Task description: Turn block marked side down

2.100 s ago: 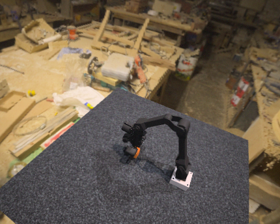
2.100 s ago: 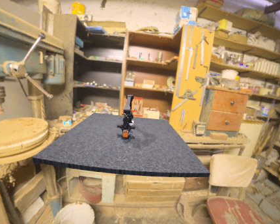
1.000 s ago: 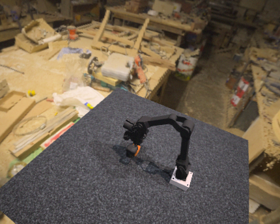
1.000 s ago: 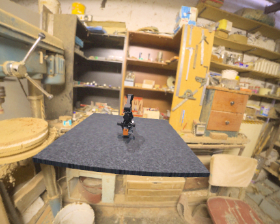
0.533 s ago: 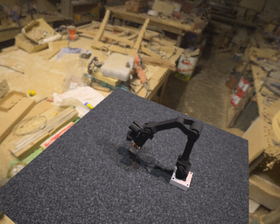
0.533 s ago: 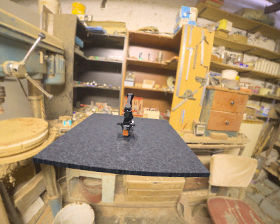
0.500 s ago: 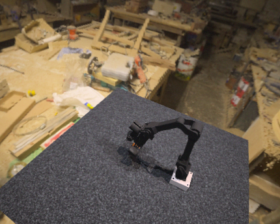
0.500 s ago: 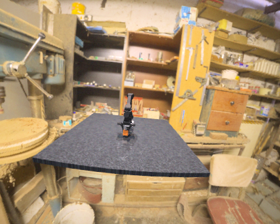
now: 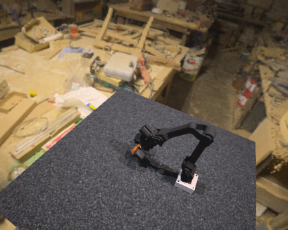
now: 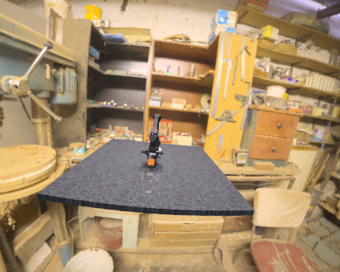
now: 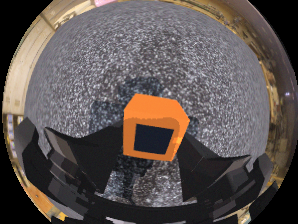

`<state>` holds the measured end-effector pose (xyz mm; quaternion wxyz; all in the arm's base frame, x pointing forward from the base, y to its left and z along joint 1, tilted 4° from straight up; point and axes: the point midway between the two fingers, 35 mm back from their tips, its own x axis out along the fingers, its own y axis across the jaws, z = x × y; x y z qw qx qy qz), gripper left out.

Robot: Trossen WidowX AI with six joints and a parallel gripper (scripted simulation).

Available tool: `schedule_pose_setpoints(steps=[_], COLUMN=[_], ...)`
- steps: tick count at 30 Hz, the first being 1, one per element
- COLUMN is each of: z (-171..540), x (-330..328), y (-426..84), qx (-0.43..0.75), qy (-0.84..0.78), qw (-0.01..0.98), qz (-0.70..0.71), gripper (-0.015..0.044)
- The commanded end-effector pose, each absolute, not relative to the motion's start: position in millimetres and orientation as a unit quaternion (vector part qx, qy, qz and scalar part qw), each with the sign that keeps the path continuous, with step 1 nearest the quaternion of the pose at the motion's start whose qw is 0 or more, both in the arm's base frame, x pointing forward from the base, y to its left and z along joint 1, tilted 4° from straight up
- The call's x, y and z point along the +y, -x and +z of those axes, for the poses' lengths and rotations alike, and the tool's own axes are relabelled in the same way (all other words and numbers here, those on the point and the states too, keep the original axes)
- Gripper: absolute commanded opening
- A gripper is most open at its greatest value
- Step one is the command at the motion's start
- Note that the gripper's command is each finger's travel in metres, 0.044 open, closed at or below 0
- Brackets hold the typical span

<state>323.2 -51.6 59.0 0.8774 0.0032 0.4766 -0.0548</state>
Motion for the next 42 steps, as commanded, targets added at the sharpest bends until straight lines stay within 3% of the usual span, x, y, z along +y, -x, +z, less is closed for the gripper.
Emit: schedule_pose_setpoints(steps=[1, 18, 42], z=[61.0, 31.8, 33.8], x=[-51.5, -54.8, -52.5], y=[-325.6, -340.6, -323.6], qx=[0.464, 0.353, 0.215], qy=[-0.002, 0.002, 0.013], qw=[0.884, 0.934, 0.975], qz=[-0.053, -0.053, -0.051], gripper=[0.0, 0.0, 0.0])
